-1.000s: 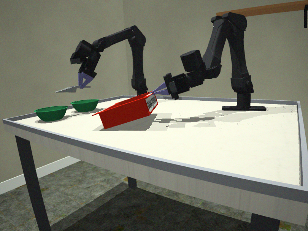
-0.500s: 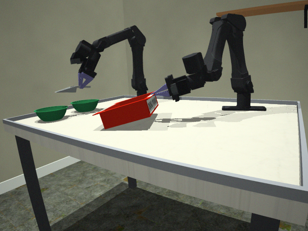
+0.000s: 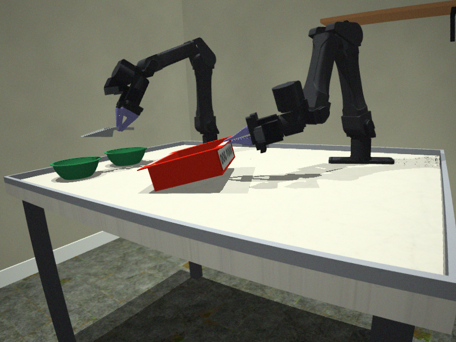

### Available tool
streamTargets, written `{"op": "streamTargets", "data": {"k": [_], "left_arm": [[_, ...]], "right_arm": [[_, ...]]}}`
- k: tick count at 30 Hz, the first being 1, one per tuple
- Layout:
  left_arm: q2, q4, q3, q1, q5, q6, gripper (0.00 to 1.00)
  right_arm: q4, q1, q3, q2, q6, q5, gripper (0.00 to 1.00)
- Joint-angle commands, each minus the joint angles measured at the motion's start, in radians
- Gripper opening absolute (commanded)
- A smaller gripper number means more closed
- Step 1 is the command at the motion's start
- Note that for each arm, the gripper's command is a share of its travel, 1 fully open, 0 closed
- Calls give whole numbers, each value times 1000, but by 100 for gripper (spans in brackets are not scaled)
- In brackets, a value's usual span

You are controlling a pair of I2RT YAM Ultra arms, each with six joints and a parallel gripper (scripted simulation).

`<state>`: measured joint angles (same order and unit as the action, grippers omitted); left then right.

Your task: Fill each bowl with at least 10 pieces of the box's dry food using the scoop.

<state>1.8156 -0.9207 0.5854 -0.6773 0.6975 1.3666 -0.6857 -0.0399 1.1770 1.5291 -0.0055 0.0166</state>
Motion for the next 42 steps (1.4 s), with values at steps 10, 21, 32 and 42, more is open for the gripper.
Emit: {"op": "streamTargets", "data": {"k": [10,21,32,42], "left_arm": [[-1,-73,10,3,-1,-9,26],[18,-74,16,14,7,-10,26],[26,-102,-40,17,8,-11,26],[63,-147,-44,22,10,-13,26]], "right_arm": [[37,-3,22,-37,0,6,0],[37,-3,22,-37,0,6,0],[37,-3,22,-37,0,6,0],[37,-3,22,-37,0,6,0]]}}
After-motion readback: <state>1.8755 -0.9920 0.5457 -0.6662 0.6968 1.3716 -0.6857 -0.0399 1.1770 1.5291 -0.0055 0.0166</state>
